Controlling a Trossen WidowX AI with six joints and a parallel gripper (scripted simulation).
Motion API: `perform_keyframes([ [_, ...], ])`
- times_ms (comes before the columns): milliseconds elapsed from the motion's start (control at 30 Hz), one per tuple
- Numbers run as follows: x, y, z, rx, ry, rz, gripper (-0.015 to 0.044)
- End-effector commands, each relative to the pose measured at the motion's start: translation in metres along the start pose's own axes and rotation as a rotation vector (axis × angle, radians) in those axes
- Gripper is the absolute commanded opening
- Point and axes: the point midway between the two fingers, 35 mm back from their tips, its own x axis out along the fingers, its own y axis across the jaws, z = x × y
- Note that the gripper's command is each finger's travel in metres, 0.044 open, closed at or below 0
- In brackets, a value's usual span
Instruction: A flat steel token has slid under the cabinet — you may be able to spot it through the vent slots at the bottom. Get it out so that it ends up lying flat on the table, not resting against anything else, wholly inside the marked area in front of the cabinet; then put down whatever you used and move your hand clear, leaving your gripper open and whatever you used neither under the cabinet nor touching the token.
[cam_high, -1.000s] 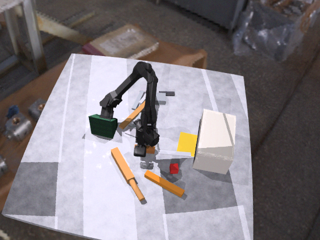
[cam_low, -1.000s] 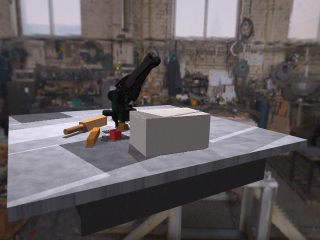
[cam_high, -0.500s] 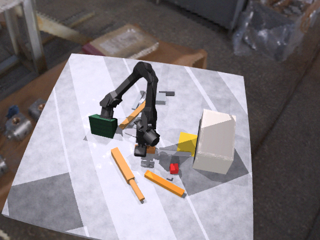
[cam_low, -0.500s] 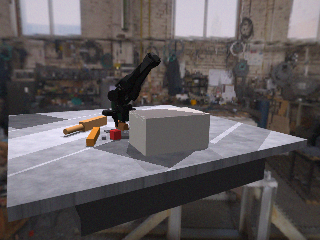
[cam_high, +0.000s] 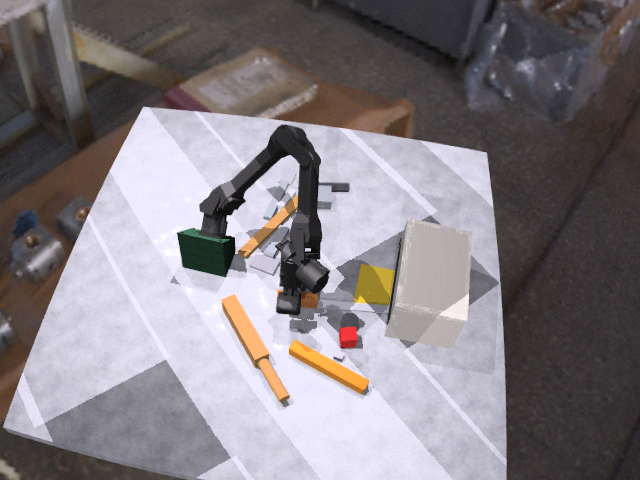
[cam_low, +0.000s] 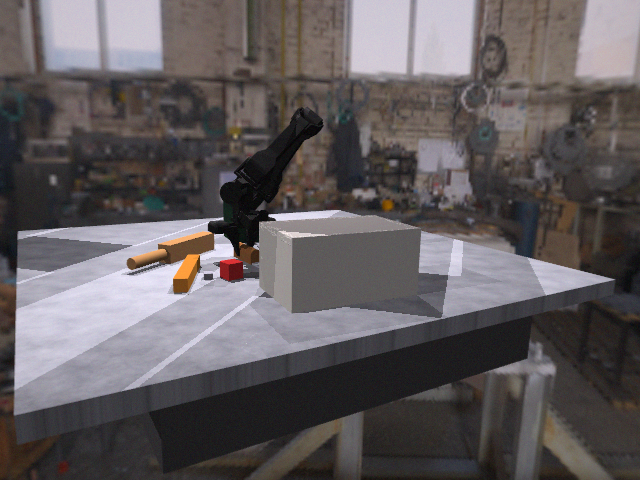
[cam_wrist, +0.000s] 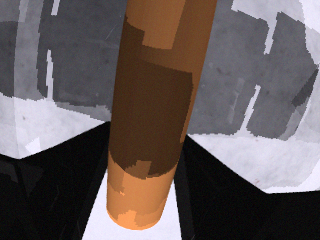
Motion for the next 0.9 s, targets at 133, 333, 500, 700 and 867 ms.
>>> perform_keyframes([
  [133, 0.000, -0.001, 0.014, 0.001, 0.001, -0.003, 0.0000],
  [333, 0.000, -0.001, 0.022, 0.001, 0.001, -0.003, 0.0000],
  [500, 0.000, -0.001, 0.028, 0.000, 0.001, -0.003, 0.0000],
  [700, 0.000, -0.001, 0.036, 0.000, 0.001, -0.003, 0.0000],
  [867, 0.000, -0.001, 0.043, 0.000, 0.000, -0.003, 0.0000],
])
